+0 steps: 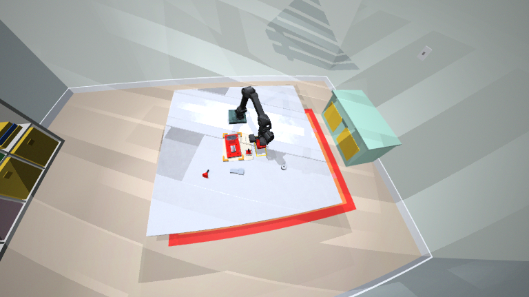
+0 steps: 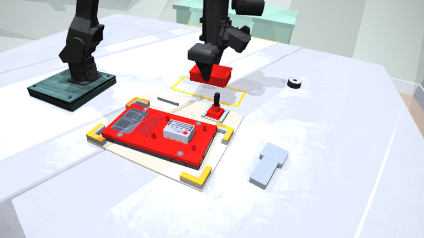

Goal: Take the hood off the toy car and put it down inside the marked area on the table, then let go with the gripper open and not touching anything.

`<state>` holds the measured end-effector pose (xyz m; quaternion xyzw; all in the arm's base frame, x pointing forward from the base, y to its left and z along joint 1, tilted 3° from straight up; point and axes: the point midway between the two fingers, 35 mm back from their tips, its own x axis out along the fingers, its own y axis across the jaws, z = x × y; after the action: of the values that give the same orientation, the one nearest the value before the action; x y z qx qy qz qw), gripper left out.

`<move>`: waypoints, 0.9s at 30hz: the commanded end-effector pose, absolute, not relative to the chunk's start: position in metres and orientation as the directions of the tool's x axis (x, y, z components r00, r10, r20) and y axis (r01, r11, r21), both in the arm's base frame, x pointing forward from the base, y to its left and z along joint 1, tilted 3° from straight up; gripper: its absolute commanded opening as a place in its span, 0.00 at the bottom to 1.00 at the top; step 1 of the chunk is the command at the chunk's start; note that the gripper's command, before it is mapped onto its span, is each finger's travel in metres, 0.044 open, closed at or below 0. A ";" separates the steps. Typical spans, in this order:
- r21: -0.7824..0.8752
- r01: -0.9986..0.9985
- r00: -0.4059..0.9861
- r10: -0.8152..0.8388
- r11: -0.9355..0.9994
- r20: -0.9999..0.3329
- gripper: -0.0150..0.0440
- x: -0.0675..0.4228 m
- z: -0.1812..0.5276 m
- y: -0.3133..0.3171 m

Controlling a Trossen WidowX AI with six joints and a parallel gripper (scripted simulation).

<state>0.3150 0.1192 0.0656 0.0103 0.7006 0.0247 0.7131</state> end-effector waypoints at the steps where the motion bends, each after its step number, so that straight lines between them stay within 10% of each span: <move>1: 0.051 -0.017 0.011 0.051 0.999 -0.999 0.25 0.313 0.061 0.119; 27: 0.051 -0.017 0.011 0.051 0.999 -0.999 0.25 0.312 0.045 0.120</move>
<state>0.3128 0.1192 0.0468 0.0101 0.7015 0.0244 0.7122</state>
